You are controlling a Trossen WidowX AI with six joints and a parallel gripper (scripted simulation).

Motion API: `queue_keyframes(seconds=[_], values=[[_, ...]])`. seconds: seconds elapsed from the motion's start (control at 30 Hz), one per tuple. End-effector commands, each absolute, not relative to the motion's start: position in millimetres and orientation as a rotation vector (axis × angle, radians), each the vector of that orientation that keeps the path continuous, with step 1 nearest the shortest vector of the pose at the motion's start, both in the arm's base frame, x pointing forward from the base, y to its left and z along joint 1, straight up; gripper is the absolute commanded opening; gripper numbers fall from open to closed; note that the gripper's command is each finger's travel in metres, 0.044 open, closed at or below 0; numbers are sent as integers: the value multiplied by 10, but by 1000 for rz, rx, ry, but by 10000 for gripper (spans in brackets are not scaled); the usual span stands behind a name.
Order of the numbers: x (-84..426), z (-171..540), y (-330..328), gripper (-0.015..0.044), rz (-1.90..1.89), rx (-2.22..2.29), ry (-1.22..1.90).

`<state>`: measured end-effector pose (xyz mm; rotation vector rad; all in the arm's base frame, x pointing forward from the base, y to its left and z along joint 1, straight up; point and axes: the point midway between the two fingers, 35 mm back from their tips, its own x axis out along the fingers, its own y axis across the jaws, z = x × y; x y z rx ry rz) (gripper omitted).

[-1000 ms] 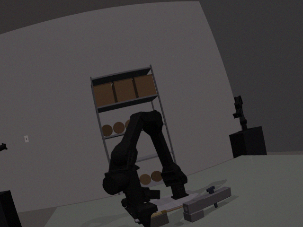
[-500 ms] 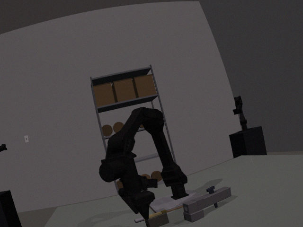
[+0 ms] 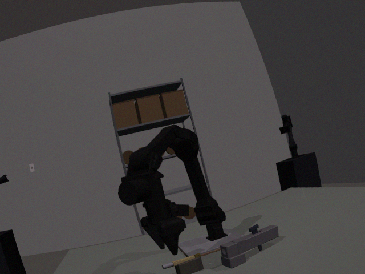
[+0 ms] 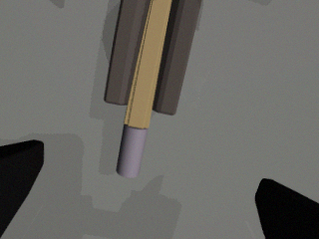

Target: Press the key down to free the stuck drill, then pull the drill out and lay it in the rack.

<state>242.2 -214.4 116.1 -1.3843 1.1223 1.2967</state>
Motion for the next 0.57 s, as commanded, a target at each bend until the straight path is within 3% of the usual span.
queue_keyframes(seconds=[0.0,0.53], values=[[2724,1232,-1989,440,1251,-1483,1096],[3824,1437,-804,440,1122,-1711,764]])
